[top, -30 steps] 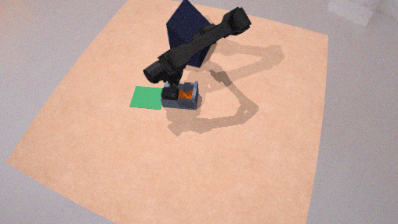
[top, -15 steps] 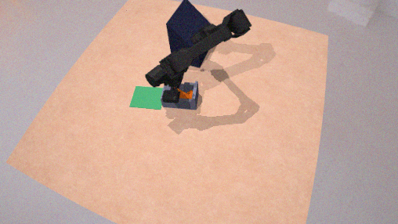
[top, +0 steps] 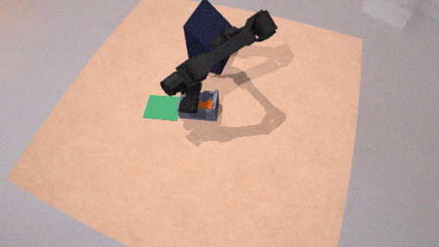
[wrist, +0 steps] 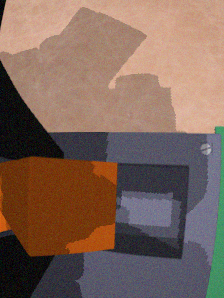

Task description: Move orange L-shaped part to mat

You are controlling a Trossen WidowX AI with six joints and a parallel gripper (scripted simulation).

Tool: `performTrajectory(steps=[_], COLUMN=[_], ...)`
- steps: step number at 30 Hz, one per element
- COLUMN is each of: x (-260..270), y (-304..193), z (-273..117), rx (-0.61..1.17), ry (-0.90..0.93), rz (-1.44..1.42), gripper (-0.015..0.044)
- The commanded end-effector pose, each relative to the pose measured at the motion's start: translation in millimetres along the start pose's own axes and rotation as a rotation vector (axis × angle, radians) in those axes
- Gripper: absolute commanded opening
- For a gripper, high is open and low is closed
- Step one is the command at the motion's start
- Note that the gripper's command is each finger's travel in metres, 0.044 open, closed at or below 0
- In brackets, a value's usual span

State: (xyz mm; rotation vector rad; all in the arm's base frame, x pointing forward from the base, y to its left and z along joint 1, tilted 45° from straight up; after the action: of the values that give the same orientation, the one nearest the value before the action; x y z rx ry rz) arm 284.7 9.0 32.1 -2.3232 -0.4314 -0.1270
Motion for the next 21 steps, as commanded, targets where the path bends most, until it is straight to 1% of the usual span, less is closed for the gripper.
performTrajectory(steps=[1, 3, 10, 21], x=[0.5, 0.5, 0.2, -1.2], y=[-0.1, -0.1, 0.1, 0.6], z=[-0.4, -0.4, -2.9, -19.3], rx=[-0.001, -0.001, 0.0, 0.003], ry=[0.001, 0.001, 0.001, -0.002], rz=[-0.002, -0.002, -0.001, 0.007], gripper=[0.0049, 0.0, 0.0, 0.0])
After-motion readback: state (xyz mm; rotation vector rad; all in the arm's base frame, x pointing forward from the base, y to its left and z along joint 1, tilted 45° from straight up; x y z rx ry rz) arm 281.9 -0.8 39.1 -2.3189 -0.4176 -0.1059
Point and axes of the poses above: the point midway between the two fingers, 35 mm back from their tips, its own z axis out along the fingers, its own x axis across the jaws, y = z × x, the point moved 5 cm from there along -z, back along the fingers, and after that the axes turned 2 degrees about -z, right-handed, at the moved point
